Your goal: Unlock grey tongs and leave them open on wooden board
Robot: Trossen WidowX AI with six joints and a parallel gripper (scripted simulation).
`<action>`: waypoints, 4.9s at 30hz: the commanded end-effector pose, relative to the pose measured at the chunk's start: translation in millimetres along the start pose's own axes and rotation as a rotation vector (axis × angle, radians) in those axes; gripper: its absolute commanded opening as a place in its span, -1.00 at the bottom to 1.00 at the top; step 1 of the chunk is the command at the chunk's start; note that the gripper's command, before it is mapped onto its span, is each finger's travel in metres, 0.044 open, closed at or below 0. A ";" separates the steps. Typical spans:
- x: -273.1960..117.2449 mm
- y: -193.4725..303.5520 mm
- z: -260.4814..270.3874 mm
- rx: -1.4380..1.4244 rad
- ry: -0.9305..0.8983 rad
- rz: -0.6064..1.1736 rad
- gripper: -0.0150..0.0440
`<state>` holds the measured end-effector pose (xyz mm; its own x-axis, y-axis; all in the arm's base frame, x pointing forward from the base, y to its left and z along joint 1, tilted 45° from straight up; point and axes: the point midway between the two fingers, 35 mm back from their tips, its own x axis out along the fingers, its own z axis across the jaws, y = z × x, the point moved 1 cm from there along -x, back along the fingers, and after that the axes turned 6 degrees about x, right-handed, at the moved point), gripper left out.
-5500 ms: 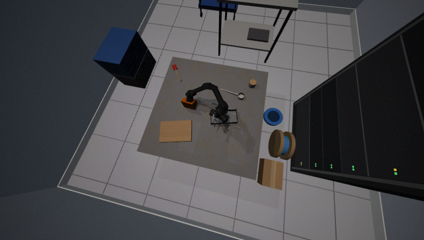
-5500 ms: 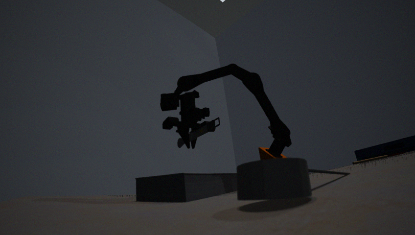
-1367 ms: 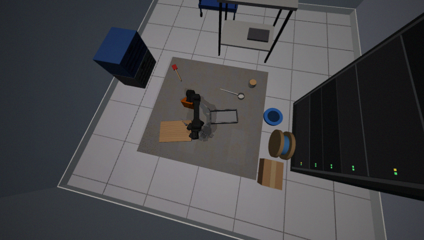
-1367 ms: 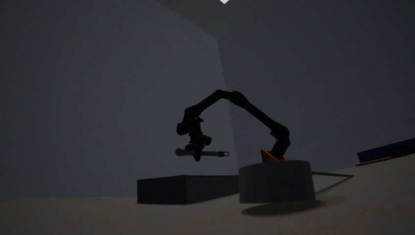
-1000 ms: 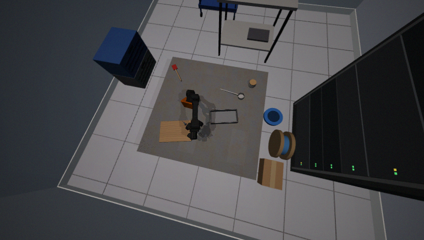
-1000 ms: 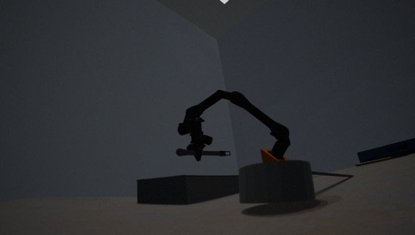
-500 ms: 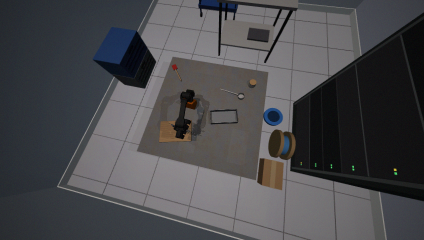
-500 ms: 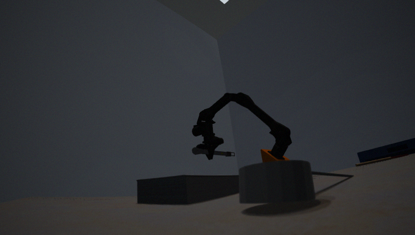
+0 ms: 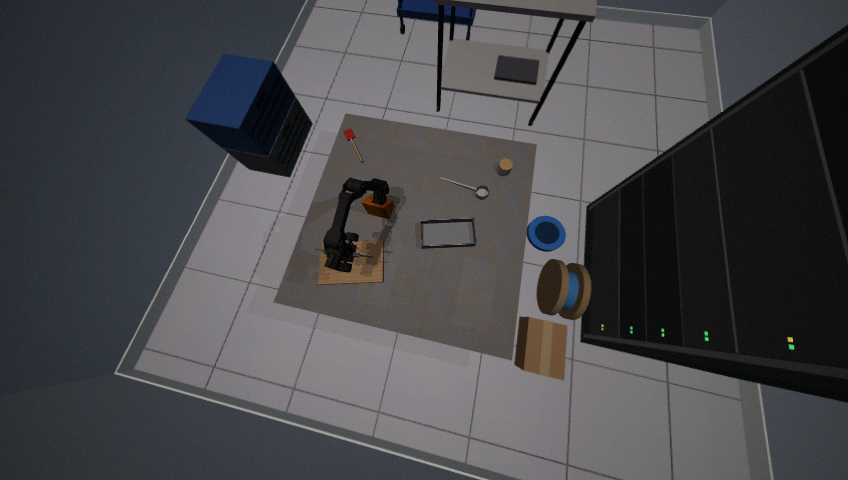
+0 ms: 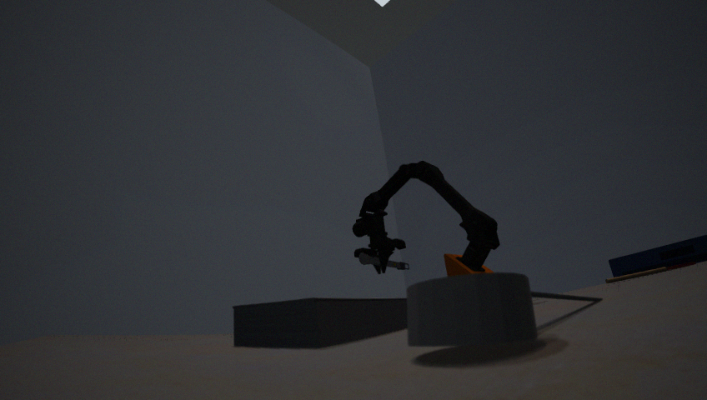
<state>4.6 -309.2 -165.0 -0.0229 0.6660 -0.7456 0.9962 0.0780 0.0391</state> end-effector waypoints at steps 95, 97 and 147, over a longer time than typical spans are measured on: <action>29.1 -24.6 -27.2 -0.169 -0.202 -1.170 -1.00; 30.4 -26.8 -25.6 -0.170 -0.182 -1.127 -1.00; 18.2 -68.4 -16.4 -0.166 0.017 -0.004 -1.00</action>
<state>-65.1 -291.9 -167.3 -0.0301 0.6807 -0.7319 0.9693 0.1987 0.1449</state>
